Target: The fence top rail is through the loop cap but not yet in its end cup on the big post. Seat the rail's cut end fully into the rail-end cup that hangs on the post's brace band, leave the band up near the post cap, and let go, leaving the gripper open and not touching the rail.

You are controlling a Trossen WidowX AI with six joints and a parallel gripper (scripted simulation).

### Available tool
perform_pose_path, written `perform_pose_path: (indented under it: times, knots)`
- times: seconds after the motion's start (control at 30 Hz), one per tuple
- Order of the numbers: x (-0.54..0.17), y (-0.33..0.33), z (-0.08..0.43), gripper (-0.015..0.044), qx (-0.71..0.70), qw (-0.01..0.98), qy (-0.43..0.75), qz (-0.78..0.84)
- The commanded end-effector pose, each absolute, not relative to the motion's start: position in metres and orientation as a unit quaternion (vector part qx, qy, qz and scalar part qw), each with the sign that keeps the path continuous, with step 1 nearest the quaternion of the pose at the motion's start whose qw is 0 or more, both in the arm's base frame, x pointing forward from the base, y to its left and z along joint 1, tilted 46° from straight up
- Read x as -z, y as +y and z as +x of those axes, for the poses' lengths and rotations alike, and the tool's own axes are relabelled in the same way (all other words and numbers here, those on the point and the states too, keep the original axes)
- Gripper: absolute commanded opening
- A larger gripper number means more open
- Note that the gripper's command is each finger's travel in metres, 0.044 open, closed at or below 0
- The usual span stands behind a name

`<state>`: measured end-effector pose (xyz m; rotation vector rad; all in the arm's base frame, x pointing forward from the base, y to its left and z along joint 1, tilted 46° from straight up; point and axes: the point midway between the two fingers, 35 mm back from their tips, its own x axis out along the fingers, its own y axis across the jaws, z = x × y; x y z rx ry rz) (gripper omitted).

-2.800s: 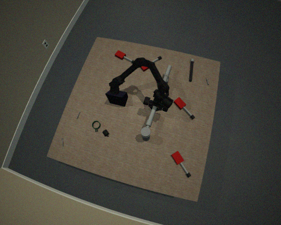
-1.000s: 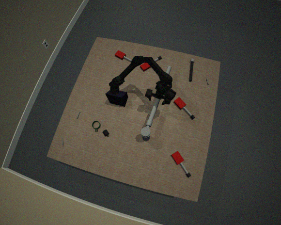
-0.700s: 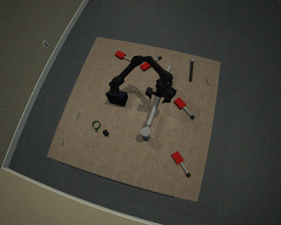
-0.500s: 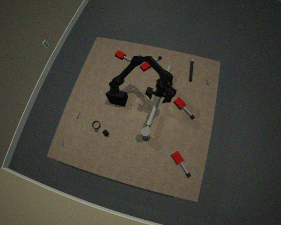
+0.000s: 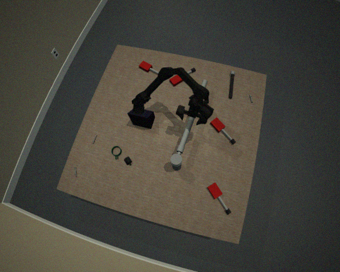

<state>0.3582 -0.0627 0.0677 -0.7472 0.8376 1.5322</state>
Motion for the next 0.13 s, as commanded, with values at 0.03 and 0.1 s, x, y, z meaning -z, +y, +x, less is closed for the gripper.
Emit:
perform_pose_path:
  times: [0.03,0.1]
  knots:
    - [-0.0677,-0.0631,0.3578,0.044,-0.657,0.58,0.359,-0.321]
    - [-0.0677,-0.0631,0.3578,0.044,-0.657,0.58,0.359,-0.321]
